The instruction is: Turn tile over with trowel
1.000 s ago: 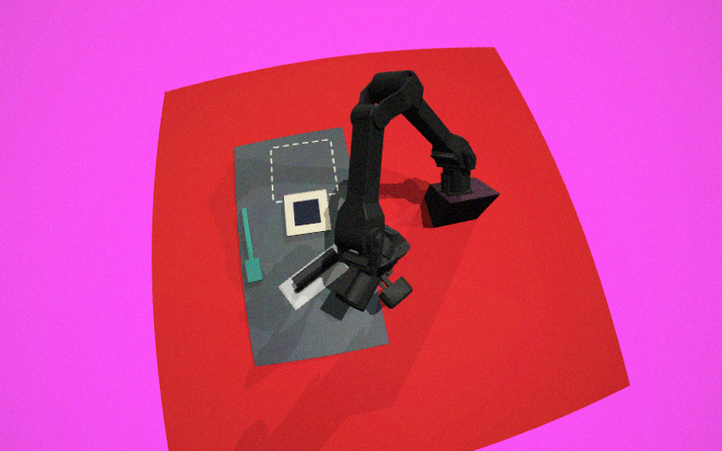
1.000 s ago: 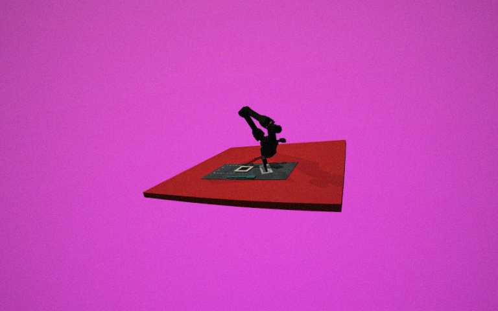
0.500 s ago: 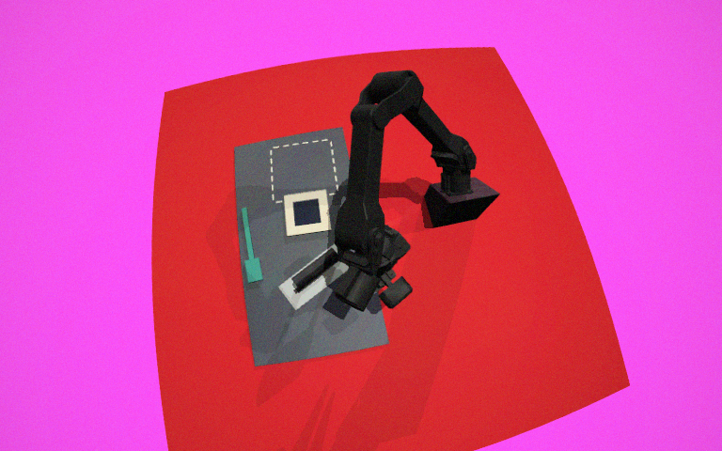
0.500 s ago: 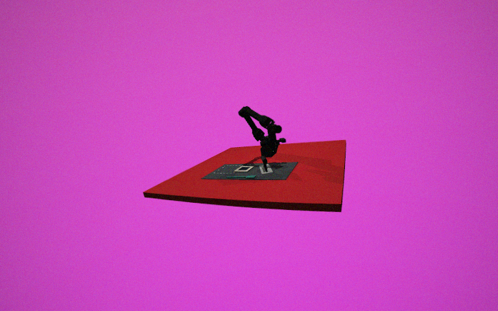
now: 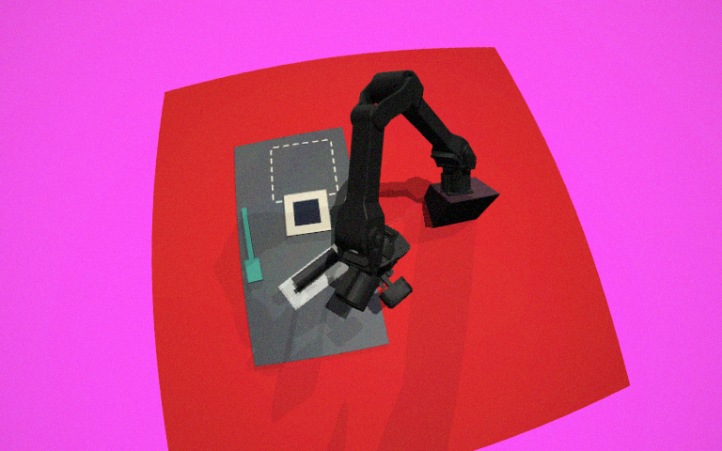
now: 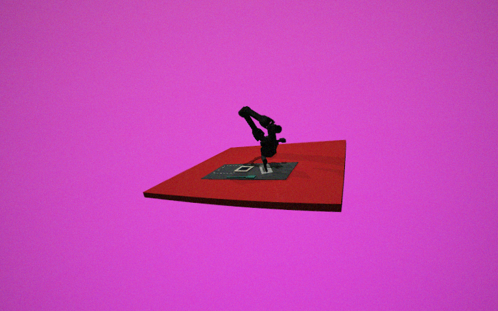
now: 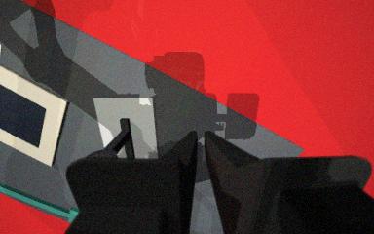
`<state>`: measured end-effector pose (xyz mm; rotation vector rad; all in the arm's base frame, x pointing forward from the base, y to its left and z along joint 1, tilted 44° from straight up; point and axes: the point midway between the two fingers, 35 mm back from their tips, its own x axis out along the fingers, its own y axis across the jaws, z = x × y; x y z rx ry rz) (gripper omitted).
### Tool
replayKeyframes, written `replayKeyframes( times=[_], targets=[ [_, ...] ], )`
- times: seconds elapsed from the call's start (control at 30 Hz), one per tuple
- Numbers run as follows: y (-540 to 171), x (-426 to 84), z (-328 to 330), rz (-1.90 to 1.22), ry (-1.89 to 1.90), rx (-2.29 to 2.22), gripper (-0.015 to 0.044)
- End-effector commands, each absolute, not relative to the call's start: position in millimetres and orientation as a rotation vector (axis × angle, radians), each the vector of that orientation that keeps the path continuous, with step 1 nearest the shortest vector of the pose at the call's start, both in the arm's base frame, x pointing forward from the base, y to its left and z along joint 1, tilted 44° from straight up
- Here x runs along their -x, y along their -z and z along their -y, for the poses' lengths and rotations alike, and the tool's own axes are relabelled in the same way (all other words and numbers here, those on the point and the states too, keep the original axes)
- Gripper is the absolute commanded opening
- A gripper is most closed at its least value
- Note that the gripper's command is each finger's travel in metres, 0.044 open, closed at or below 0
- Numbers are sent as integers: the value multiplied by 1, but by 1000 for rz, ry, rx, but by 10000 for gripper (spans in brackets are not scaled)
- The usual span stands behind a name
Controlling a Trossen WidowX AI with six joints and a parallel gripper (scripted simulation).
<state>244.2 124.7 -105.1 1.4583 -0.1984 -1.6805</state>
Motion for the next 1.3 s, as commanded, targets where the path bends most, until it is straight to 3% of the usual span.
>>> replayKeyframes(
  times=[0.0,0.33,0.7,1.27],
  targets=[
    [105,-244,-125,199,1680,-1458,0],
    [105,-244,-125,199,1680,-1458,0],
    [103,-250,-126,334,1696,-1572,270],
    [96,-274,-130,893,1687,-1979,270]
  ],
)
